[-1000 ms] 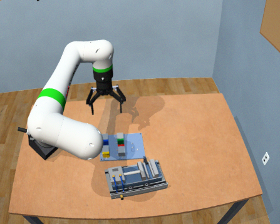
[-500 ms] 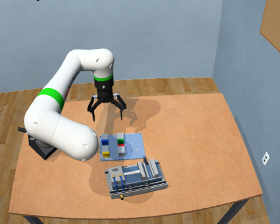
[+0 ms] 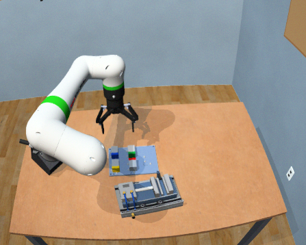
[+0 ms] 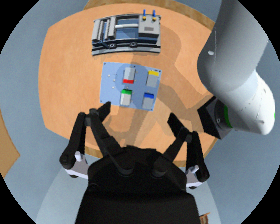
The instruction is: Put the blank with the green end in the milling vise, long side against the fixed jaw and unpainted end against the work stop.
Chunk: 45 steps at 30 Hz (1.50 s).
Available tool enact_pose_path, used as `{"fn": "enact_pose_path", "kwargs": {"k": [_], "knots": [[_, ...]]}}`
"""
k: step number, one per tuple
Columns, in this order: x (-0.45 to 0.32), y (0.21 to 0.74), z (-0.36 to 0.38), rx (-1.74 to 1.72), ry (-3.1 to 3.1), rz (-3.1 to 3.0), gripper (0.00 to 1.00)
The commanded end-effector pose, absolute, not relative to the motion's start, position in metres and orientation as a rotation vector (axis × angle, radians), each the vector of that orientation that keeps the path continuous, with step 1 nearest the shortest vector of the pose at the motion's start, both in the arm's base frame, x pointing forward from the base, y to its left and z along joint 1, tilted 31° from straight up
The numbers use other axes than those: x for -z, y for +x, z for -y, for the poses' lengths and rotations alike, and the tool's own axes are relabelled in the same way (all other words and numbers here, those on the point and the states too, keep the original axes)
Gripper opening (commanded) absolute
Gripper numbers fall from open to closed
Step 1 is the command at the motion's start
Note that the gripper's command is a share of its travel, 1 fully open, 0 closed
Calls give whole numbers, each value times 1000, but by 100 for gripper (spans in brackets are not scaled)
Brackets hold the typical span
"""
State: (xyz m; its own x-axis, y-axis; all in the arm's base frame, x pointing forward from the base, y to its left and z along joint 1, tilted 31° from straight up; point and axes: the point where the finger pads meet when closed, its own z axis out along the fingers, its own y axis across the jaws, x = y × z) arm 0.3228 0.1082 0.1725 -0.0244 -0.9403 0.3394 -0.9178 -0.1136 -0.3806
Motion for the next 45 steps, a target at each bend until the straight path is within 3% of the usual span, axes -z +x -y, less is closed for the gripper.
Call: {"fn": "enact_pose_path", "kwargs": {"k": [1, 45], "knots": [[-174, 322, -109, 817, -2163, -2061, 100], [-185, 317, -113, 817, -2163, -2062, 100]]}}
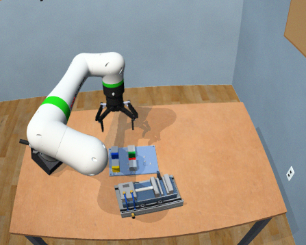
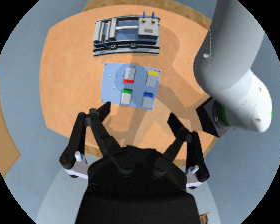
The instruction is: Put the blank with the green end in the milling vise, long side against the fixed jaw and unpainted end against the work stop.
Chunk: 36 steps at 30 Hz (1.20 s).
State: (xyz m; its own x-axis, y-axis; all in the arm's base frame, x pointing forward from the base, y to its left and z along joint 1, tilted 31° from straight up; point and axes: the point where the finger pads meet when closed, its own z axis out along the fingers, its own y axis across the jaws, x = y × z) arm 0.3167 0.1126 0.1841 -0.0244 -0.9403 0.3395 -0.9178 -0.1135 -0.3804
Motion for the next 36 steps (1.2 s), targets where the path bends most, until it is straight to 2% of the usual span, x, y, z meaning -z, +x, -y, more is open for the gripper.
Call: {"fn": "enact_pose_path", "kwargs": {"k": [1, 20, 36], "knots": [[-185, 317, -113, 817, -2163, -2062, 100], [-171, 312, -155, 817, -2163, -2062, 100], [-173, 313, -149, 816, -2163, -2062, 100]]}}
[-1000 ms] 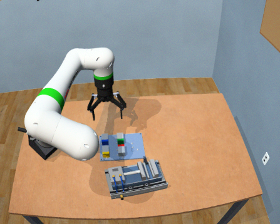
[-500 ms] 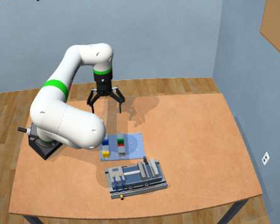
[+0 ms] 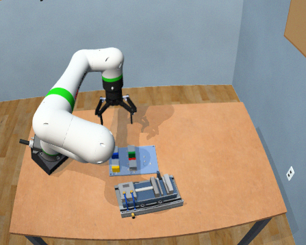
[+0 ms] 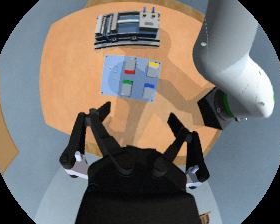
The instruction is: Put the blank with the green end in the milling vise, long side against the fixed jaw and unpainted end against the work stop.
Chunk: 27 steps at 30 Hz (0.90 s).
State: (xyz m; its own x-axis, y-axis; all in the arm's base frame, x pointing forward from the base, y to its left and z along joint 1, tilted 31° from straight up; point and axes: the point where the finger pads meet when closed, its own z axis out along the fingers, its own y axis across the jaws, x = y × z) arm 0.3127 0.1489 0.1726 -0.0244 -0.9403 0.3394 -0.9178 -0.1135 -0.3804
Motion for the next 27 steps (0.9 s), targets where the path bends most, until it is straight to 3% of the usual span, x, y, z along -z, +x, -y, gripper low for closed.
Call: {"fn": "enact_pose_path", "kwargs": {"k": [1, 27], "knots": [[-173, 313, -148, 816, -2163, -2062, 100], [-175, 313, -145, 817, -2163, -2061, 100]]}}
